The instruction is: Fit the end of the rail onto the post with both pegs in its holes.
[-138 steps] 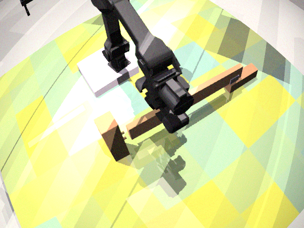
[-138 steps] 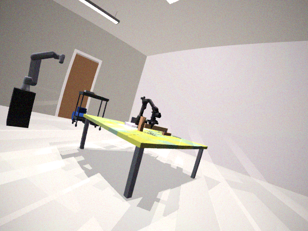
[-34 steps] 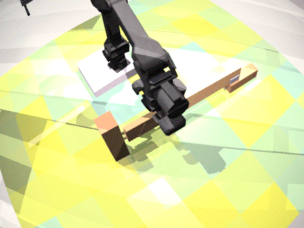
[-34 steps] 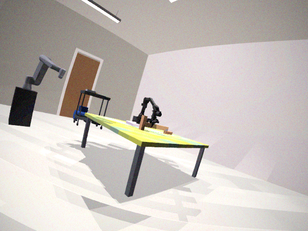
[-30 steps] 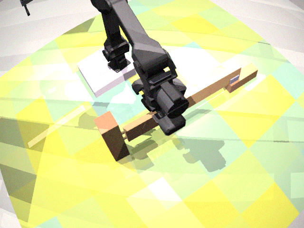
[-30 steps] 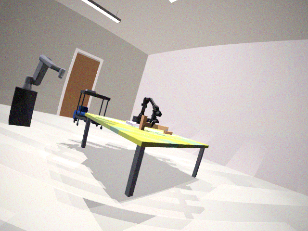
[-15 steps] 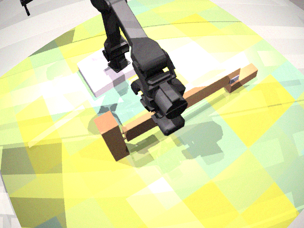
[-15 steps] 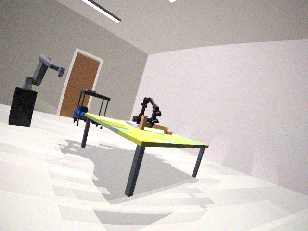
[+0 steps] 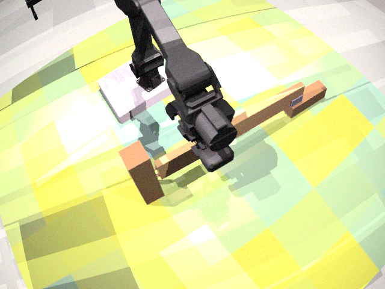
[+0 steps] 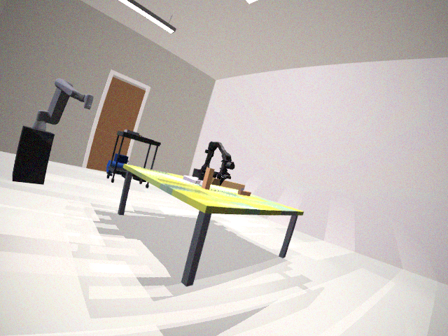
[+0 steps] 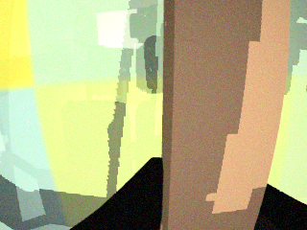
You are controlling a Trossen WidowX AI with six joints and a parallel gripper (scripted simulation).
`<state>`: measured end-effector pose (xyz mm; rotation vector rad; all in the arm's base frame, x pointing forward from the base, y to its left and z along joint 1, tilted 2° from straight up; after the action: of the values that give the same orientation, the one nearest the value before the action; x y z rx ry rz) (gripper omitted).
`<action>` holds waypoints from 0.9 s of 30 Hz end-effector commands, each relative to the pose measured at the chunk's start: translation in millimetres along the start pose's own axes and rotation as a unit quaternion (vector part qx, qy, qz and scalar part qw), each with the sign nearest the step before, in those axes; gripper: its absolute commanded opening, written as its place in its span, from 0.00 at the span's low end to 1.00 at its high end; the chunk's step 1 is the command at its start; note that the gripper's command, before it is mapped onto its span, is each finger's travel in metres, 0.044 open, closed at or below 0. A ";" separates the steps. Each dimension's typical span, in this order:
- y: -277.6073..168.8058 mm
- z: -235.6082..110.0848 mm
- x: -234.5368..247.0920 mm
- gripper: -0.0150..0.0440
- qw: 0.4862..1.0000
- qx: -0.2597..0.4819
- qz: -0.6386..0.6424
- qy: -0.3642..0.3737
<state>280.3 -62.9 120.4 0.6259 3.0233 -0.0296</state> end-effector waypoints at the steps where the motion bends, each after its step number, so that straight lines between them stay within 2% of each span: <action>1: -0.5 -2.1 -0.5 0.25 1.000 0.003 0.001 -0.002; 27: 3.6 1.6 -0.1 0.25 1.000 0.003 0.001 -0.002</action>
<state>281.8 -60.3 119.9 0.6252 3.0190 -0.0388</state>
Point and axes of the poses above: the point midway between the two fingers, 35 mm back from their tips, its own z axis out along the fingers, its own x axis across the jaws, y = z × x, the point moved 5 cm from there along -z, back along the fingers, and after that the axes turned 12 degrees about z, right-handed, at the moved point
